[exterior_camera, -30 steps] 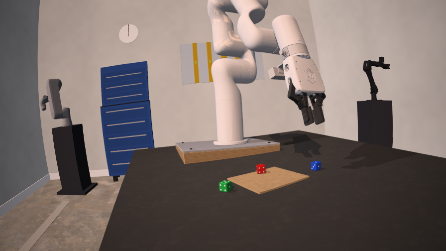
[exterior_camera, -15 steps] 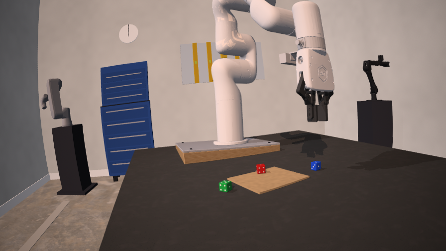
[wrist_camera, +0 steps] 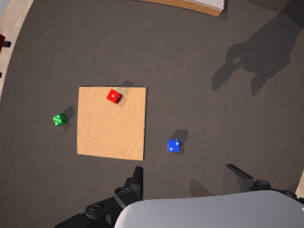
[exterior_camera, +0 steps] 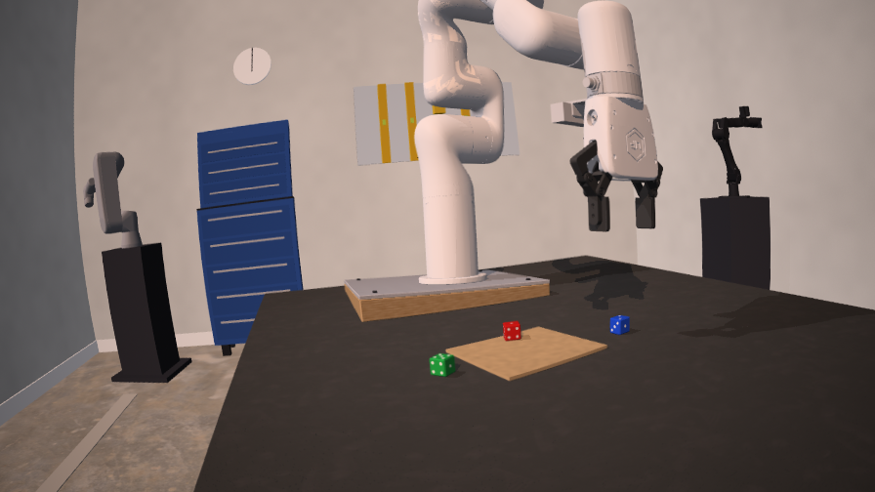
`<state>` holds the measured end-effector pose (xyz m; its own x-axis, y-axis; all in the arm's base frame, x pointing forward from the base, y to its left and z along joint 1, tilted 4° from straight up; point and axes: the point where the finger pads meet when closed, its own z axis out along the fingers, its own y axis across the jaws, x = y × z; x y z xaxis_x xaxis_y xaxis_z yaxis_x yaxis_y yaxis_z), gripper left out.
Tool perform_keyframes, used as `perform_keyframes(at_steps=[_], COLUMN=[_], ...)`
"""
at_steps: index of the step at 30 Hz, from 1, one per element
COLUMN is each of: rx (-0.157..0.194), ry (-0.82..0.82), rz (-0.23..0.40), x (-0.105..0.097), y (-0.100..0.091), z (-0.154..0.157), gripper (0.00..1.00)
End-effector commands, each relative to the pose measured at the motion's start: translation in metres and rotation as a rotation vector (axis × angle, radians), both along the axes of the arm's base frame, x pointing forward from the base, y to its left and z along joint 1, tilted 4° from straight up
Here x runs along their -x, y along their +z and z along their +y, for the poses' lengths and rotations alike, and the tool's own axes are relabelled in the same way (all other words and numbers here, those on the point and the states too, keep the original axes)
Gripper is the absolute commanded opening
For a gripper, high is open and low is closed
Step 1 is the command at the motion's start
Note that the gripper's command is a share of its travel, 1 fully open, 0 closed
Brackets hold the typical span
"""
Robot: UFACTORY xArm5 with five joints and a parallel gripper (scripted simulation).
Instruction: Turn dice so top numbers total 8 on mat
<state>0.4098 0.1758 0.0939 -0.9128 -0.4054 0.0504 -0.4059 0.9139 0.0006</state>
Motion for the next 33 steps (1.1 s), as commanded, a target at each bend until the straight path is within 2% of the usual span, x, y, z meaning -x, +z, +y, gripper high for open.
perform_keyframes(at_steps=[1, 3, 6, 9, 10, 33], rx=[0.003, 0.008, 0.008, 0.011, 0.011, 0.011], ry=[-0.100, -0.200, -0.204, -0.259, -0.259, -0.259], rz=[-0.004, -0.006, -0.006, -0.008, -0.008, -0.008], x=[0.003, 0.009, 0.009, 0.012, 0.012, 0.012], y=[-0.016, -0.032, -0.033, -0.041, -0.041, -0.041], z=[-0.001, -0.003, -0.003, -0.004, -0.004, -0.004], gripper=[1.00, 1.00, 1.00, 1.00, 0.36, 0.36])
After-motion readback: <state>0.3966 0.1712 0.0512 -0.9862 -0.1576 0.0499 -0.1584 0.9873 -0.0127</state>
